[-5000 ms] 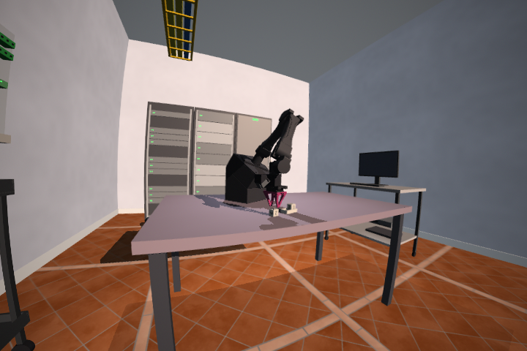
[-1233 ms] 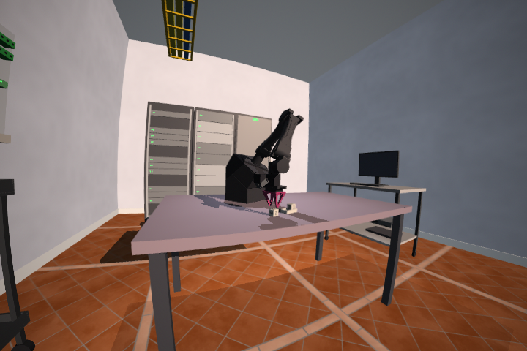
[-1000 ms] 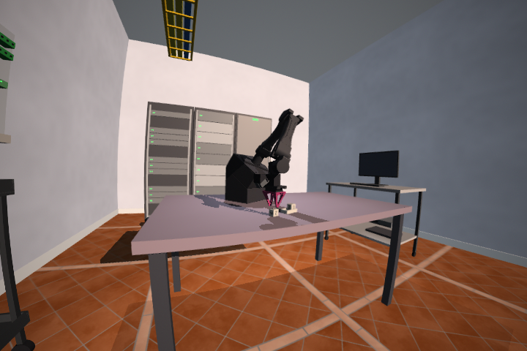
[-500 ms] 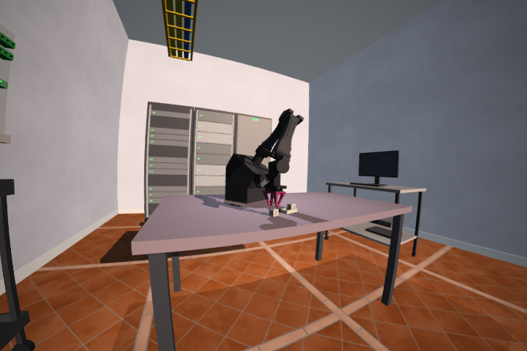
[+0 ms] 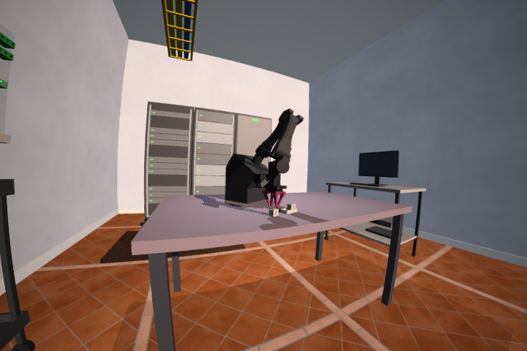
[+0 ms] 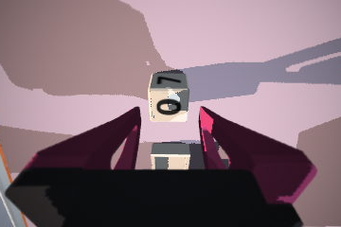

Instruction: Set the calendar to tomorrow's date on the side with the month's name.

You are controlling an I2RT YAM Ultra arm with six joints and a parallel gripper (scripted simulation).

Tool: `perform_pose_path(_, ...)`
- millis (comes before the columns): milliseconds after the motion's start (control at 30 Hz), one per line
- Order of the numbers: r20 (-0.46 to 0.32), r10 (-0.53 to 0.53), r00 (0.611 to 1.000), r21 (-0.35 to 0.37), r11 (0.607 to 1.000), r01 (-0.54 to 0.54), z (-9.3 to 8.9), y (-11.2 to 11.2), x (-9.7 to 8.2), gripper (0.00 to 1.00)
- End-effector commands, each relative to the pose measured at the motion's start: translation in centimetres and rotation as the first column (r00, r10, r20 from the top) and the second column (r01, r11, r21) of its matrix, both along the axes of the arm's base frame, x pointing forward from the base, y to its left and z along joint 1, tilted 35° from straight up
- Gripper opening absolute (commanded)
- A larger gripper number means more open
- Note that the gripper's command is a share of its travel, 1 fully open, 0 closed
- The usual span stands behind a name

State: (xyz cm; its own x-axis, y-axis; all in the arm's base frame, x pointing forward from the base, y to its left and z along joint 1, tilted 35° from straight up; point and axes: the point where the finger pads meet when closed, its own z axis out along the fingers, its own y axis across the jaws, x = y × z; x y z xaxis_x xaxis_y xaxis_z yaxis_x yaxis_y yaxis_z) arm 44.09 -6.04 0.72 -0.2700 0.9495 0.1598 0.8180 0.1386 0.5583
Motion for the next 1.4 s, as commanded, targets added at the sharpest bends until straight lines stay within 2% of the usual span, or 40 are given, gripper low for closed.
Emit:
perform_pose_path(0, -0.031, -0.017, 0.999, 0.002, 1.0, 0.017, -1.2, -0.4, -0.7, 0.47)
perform_pose_path(800, -0.03, -0.017, 0.999, 0.002, 1.0, 0.017, -1.2, -0.4, -0.6, 0.47)
perform_pose_path(1100, 0.012, -0.006, 1.0, -0.009, 1.0, 0.006, -0.7, 0.0, 1.2, 0.47)
perform_pose_path(1367, 0.012, -0.005, 1.0, -0.009, 1.0, 0.005, -1.6, 0.4, 1.8, 0.47)
